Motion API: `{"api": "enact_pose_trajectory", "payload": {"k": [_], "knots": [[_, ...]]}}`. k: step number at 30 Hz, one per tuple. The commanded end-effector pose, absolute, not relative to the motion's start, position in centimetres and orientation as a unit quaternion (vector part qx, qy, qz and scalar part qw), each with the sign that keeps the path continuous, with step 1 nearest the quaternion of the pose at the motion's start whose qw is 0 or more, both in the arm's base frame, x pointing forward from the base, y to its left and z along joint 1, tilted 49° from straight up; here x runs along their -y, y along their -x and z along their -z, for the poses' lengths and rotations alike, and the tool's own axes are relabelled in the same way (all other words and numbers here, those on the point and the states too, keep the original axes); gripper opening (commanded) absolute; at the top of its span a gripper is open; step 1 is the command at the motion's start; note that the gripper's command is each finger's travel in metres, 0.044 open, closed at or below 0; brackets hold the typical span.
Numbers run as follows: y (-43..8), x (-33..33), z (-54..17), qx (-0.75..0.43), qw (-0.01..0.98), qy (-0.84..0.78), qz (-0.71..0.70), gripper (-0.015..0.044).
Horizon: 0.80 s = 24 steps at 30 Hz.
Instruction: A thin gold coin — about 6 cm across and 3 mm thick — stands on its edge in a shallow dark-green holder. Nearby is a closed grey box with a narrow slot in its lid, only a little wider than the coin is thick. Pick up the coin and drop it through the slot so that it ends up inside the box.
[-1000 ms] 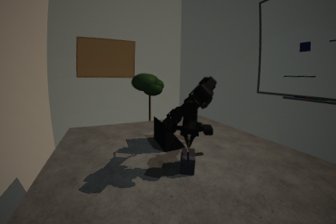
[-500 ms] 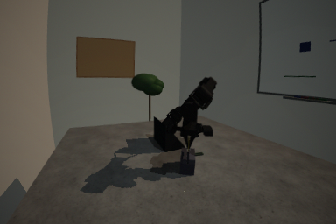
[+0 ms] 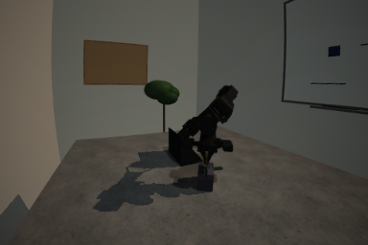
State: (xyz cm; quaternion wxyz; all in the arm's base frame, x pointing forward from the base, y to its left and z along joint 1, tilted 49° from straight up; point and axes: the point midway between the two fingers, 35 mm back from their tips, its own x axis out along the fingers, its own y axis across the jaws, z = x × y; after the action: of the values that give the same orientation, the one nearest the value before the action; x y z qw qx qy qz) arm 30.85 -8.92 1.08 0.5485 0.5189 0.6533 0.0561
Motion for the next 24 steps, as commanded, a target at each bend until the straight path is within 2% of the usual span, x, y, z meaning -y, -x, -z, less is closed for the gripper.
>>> {"api": "enact_pose_trajectory", "payload": {"k": [1, 3, 9, 18, 24], "knots": [[-30.9, 8.7, -1.0, -0.652, 0.548, -0.522, -0.056, 0.0000], [-30.9, 8.6, -0.9, -0.652, 0.548, -0.522, -0.056, 0.0000], [-30.9, 8.8, -0.9, -0.653, 0.549, -0.519, -0.056, 0.0157], [-30.9, 8.8, -0.9, -0.653, 0.549, -0.519, -0.056, 0.0161], [-30.6, 10.0, -2.1, -0.653, 0.548, -0.519, -0.056, 0.0318]]}}
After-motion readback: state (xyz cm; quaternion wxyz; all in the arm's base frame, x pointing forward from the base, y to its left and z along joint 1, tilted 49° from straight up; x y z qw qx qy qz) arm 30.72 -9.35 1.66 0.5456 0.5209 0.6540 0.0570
